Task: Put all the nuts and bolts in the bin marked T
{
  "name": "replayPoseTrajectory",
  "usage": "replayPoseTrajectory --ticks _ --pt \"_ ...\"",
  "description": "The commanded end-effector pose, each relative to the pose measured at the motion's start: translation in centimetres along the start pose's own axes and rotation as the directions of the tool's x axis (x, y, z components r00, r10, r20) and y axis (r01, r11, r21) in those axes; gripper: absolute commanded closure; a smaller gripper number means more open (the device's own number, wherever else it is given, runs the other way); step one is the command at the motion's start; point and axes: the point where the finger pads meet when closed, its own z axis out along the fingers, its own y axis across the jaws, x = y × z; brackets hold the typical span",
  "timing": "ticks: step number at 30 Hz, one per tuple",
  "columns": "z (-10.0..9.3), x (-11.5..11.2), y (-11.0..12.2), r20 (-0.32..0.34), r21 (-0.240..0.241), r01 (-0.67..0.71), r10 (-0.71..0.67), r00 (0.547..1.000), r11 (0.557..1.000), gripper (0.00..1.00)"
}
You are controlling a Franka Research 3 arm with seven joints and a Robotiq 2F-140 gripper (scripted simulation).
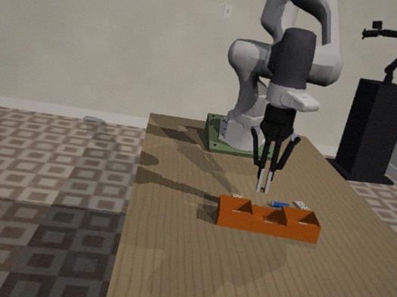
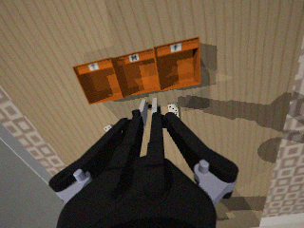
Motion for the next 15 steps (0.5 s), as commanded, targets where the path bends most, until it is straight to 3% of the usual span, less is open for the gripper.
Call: replayPoseTrajectory --ticks 1,6,13,15 --pt "0.1 0.7 -1.9 0.008 -0.005 -0.078 0.078 0.997 0.997 0.93" --pt "0.1 1.3 -3.2 0.008 -0.005 -0.078 0.078 0.997 0.997 0.93" --pt "0.1 1.3 -3.2 0.008 -0.005 -0.078 0.078 0.997 0.997 0.93" --pt "0.1 1.8 -4.3 0.009 -0.005 0.022 -0.022 1.000 1.000 0.93"
